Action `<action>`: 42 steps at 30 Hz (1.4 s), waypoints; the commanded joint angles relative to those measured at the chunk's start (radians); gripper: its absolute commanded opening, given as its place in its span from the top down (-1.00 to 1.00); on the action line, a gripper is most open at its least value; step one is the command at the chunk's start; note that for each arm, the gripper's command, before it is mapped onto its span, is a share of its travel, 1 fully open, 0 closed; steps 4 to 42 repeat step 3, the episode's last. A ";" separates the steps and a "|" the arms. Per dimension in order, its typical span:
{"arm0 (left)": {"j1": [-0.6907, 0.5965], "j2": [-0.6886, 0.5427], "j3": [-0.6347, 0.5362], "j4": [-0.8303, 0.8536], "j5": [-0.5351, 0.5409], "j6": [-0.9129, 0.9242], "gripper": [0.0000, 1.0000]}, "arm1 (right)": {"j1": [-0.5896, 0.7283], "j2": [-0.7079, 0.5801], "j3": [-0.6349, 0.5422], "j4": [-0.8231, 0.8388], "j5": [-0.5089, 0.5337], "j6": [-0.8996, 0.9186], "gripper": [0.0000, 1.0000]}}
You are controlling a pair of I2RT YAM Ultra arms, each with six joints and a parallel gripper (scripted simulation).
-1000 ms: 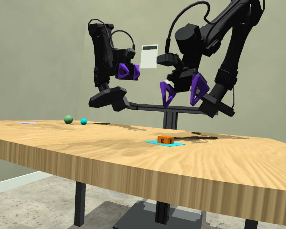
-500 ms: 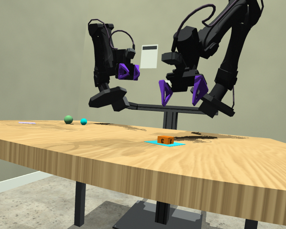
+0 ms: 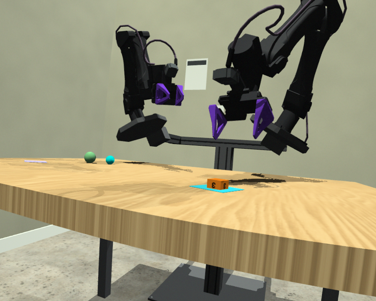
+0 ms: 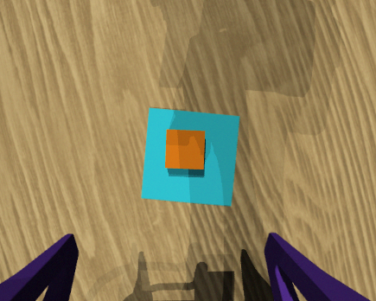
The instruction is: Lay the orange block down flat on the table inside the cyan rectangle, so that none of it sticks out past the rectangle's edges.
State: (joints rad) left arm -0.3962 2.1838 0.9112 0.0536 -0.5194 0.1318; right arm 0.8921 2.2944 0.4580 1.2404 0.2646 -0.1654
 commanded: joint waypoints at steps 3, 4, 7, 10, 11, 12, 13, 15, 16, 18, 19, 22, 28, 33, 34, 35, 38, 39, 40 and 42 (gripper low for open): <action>-0.015 -0.027 -0.018 0.011 -0.008 -0.012 -1.00 | 0.002 -0.003 0.007 0.009 -0.005 -0.004 0.08; -0.015 -0.027 -0.018 0.011 -0.008 -0.012 -1.00 | 0.002 -0.003 0.007 0.009 -0.005 -0.004 0.08; -0.015 -0.027 -0.018 0.011 -0.008 -0.012 -1.00 | 0.002 -0.003 0.007 0.009 -0.005 -0.004 0.08; -0.015 -0.027 -0.018 0.011 -0.008 -0.012 -1.00 | 0.002 -0.003 0.007 0.009 -0.005 -0.004 0.08; -0.015 -0.027 -0.018 0.011 -0.008 -0.012 -1.00 | 0.002 -0.003 0.007 0.009 -0.005 -0.004 0.08; -0.015 -0.027 -0.018 0.011 -0.008 -0.012 -1.00 | 0.002 -0.003 0.007 0.009 -0.005 -0.004 0.08; -0.015 -0.027 -0.018 0.011 -0.008 -0.012 -1.00 | 0.002 -0.003 0.007 0.009 -0.005 -0.004 0.08; -0.015 -0.027 -0.018 0.011 -0.008 -0.012 -1.00 | 0.002 -0.003 0.007 0.009 -0.005 -0.004 0.08; -0.015 -0.027 -0.018 0.011 -0.008 -0.012 -1.00 | 0.002 -0.003 0.007 0.009 -0.005 -0.004 0.08; -0.015 -0.027 -0.018 0.011 -0.008 -0.012 -1.00 | 0.002 -0.003 0.007 0.009 -0.005 -0.004 0.08; -0.015 -0.027 -0.018 0.011 -0.008 -0.012 -1.00 | 0.002 -0.003 0.007 0.009 -0.005 -0.004 0.08; -0.015 -0.027 -0.018 0.011 -0.008 -0.012 -1.00 | 0.002 -0.003 0.007 0.009 -0.005 -0.004 0.08; -0.015 -0.027 -0.018 0.011 -0.008 -0.012 -1.00 | 0.002 -0.003 0.007 0.009 -0.005 -0.004 0.08; -0.015 -0.027 -0.018 0.011 -0.008 -0.012 -1.00 | 0.002 -0.003 0.007 0.009 -0.005 -0.004 0.08; -0.015 -0.027 -0.018 0.011 -0.008 -0.012 -1.00 | 0.002 -0.003 0.007 0.009 -0.005 -0.004 0.08; -0.015 -0.027 -0.018 0.011 -0.008 -0.012 -1.00 | 0.002 -0.003 0.007 0.009 -0.005 -0.004 0.08; -0.015 -0.027 -0.018 0.011 -0.008 -0.012 -1.00 | 0.002 -0.003 0.007 0.009 -0.005 -0.004 0.08; -0.015 -0.027 -0.018 0.011 -0.008 -0.012 -1.00 | 0.002 -0.003 0.007 0.009 -0.005 -0.004 0.08; -0.015 -0.027 -0.018 0.011 -0.008 -0.012 -1.00 | 0.002 -0.003 0.007 0.009 -0.005 -0.004 0.08; -0.015 -0.027 -0.018 0.011 -0.008 -0.012 -1.00 | 0.002 -0.003 0.007 0.009 -0.005 -0.004 0.08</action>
